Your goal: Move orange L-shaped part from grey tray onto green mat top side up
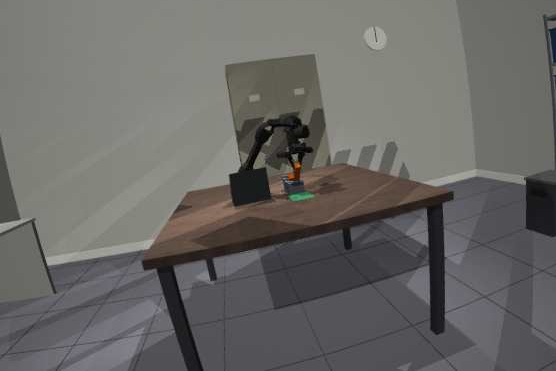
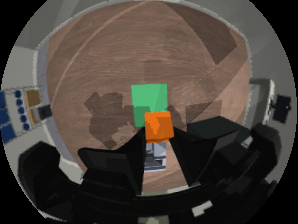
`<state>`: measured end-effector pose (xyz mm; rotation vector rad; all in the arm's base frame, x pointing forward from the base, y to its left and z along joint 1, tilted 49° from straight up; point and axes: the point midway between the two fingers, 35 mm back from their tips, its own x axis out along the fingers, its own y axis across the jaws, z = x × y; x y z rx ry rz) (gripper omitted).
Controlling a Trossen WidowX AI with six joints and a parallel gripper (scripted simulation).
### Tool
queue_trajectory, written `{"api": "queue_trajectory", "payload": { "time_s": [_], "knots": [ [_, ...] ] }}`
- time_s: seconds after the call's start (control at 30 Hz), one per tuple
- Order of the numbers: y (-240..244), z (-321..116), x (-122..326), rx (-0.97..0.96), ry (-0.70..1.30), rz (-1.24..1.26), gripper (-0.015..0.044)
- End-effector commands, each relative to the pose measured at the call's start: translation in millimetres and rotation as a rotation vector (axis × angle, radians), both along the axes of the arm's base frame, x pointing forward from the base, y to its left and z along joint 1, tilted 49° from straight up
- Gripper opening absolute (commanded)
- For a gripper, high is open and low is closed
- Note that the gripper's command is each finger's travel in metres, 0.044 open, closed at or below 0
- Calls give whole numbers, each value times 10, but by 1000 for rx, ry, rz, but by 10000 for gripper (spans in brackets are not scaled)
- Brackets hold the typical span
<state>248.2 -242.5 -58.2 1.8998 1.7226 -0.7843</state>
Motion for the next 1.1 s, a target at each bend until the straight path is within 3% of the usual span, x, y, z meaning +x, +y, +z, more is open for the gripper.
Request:
{"api": "queue_trajectory", "payload": {
  "time_s": [0.0,1.07],
  "knots": [
    [-116,-107,-38,-6,-3,5,0],
    [164,-409,-17,-5,-4,5,0]
  ]
}}
